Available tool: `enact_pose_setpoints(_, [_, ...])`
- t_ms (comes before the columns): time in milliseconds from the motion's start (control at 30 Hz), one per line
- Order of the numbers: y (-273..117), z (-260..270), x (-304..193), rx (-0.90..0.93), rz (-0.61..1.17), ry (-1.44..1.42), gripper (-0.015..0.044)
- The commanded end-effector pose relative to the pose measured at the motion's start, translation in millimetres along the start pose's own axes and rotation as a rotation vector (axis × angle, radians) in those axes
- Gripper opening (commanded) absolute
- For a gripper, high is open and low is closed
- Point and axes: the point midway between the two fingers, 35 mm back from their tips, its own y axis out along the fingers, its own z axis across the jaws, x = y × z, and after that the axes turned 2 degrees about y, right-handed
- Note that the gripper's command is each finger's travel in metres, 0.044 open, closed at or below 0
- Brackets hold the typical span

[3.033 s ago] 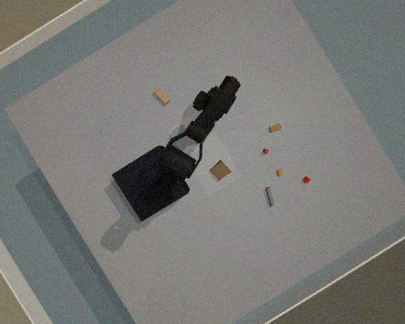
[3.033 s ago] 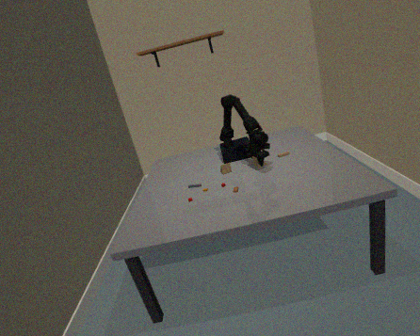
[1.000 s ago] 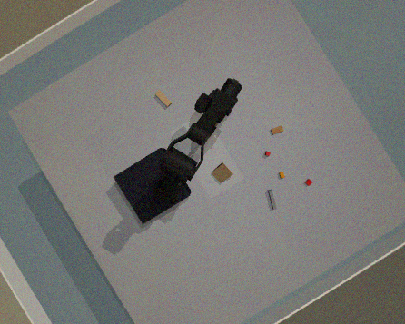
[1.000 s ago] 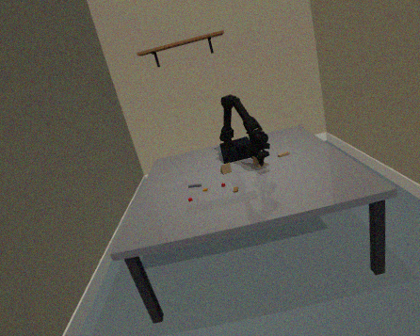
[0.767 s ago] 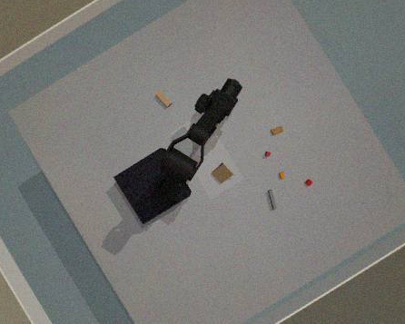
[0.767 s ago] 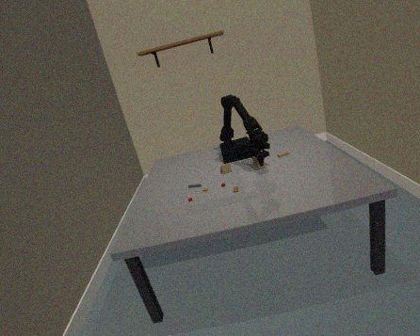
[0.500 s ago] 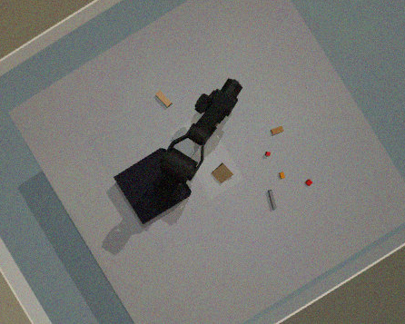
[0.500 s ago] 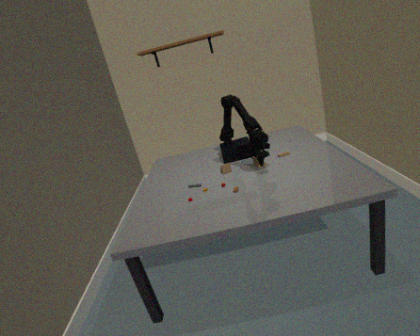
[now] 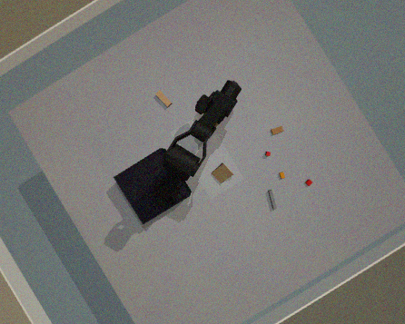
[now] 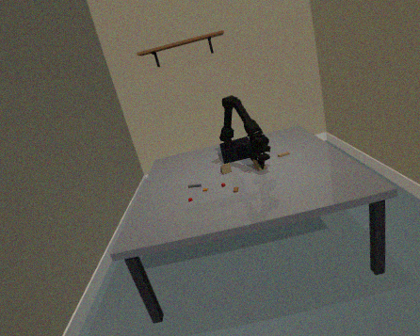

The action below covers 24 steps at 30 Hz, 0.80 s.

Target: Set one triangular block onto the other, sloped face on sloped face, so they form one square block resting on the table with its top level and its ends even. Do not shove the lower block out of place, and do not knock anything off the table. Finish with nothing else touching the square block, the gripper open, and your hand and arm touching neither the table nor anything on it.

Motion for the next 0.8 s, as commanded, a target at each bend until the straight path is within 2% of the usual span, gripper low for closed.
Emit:
enact_pose_setpoints(0, [6.2,0.5,-0.2,0.001,0.0,0.001,0.0])
enact_pose_setpoints(133, [8.5,0.6,-0.2,0.001,0.0,0.001,0.0])
enact_pose_setpoints(667, [6.8,0.7,-0.1,0.003,0.0,0.0,0.042])
enact_pose_setpoints(700, [6.8,0.7,-0.1,0.003,0.0,0.0,0.044])
enact_pose_setpoints(767, [6.8,0.7,-0.1,0.003,0.0,0.0,0.044])
